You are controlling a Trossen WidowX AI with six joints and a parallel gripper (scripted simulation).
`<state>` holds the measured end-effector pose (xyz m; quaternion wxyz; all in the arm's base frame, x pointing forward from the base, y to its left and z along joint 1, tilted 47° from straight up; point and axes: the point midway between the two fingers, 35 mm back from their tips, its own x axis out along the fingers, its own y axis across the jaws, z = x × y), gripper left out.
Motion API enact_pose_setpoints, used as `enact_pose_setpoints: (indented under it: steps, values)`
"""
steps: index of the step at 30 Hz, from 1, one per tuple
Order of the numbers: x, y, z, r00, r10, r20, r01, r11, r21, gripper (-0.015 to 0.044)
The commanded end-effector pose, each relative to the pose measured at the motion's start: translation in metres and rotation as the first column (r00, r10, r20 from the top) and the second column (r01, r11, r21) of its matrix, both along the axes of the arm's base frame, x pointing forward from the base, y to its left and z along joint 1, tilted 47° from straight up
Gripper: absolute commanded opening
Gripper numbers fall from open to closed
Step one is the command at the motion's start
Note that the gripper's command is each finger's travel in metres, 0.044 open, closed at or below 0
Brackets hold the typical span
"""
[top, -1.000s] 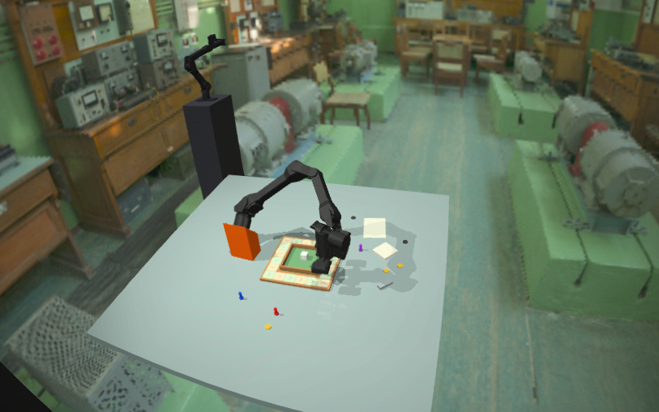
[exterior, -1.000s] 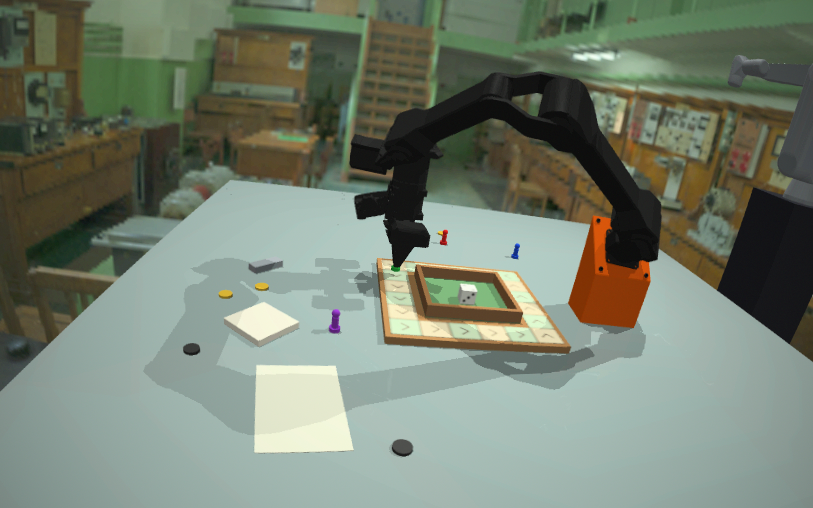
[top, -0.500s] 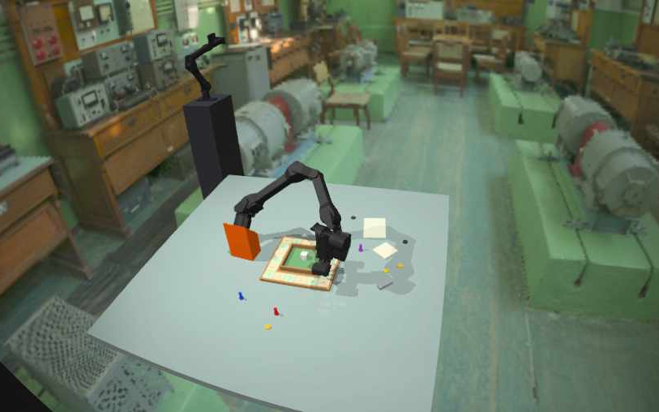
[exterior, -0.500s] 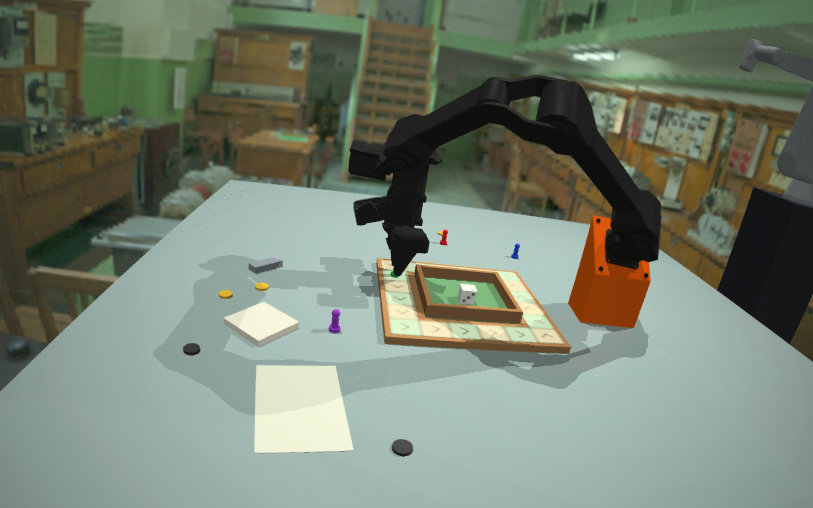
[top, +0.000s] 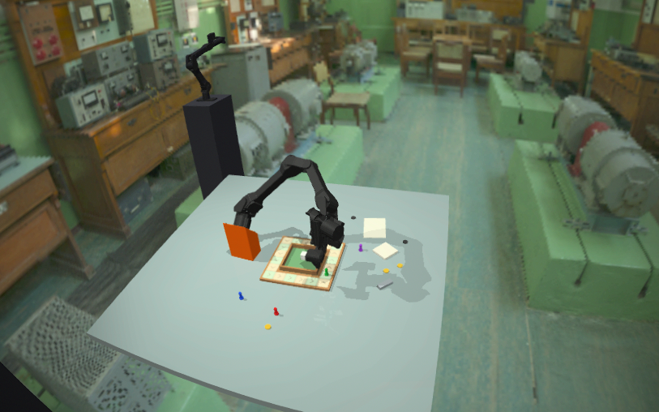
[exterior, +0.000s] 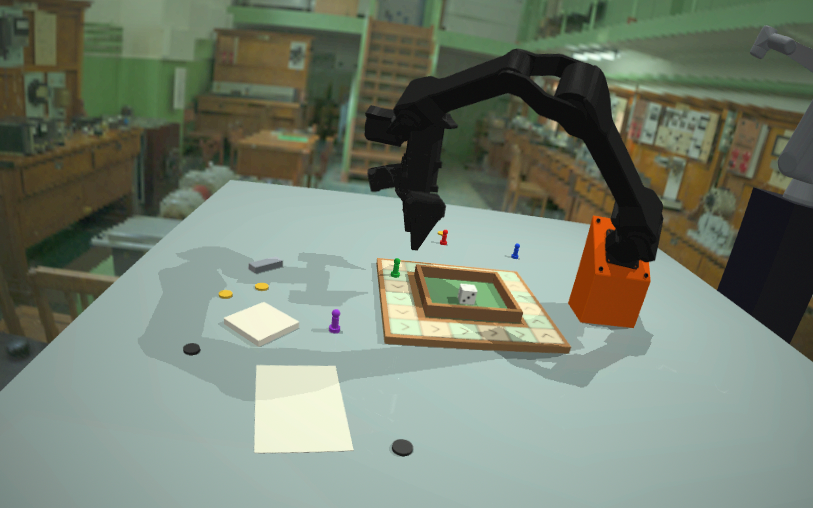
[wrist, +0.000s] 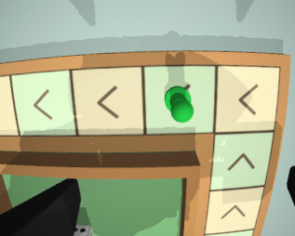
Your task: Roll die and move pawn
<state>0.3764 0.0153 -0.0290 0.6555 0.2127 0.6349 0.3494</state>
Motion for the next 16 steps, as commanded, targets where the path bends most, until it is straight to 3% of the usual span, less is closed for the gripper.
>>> enact_pose_setpoints:
  steps: [1, 9, 10, 16]
  values:
    - [-0.039, -0.027, 0.026, 1.000, -0.022, -0.001, 0.022, 1.000, -0.016, 0.0440]
    - [-0.155, -0.045, 0.064, 0.999, -0.038, -0.031, 0.038, 0.999, -0.014, 0.0440]
    - [-0.111, -0.046, 0.052, 0.999, -0.043, -0.021, 0.042, 0.999, -0.019, 0.0440]
    - [-0.111, -0.046, 0.052, 0.999, -0.043, -0.021, 0.042, 0.999, -0.019, 0.0440]
